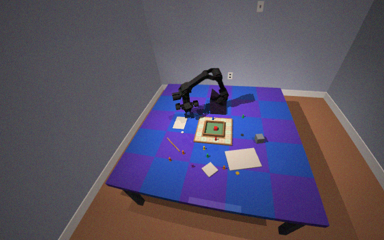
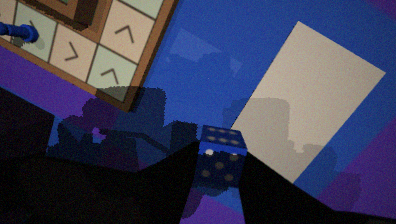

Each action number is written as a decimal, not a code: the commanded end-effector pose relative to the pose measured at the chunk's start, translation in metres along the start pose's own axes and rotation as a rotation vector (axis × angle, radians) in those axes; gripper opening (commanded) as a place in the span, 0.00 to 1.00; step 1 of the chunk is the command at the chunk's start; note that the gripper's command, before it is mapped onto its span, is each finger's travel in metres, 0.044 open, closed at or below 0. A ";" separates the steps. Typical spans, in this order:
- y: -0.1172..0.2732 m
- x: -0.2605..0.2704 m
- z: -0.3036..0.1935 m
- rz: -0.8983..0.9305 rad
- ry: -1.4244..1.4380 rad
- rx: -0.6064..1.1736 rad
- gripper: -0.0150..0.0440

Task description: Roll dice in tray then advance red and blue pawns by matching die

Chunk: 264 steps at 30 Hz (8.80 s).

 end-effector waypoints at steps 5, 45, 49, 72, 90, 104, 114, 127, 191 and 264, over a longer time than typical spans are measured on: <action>0.051 0.004 -0.005 -0.005 0.004 0.003 0.25; 0.036 0.099 0.066 -0.021 -1.040 -0.010 0.25; 0.033 0.110 0.071 -0.019 -1.150 -0.011 0.25; 0.013 0.173 0.089 0.005 -1.782 0.002 0.25; -0.004 0.205 0.093 -0.254 -1.921 -0.115 0.25; -0.025 0.236 0.092 -0.597 -1.849 -0.516 0.25; -0.019 0.258 0.096 -0.654 -1.804 -0.716 0.25; -0.001 0.273 0.103 -0.647 -1.800 -0.714 0.25; -0.013 0.231 0.242 0.018 -0.394 -0.006 0.59; 0.067 0.230 0.246 0.015 -0.394 -0.005 0.25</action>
Point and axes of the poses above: the point midway between the two fingers, 35 mm back from their tips, its own y axis back along the fingers, its own x axis across the jaws, z = x × y, the point moved 8 cm from there along y, back along the fingers, and after that the axes turned 13 degrees about -y, right-handed, at the moved point
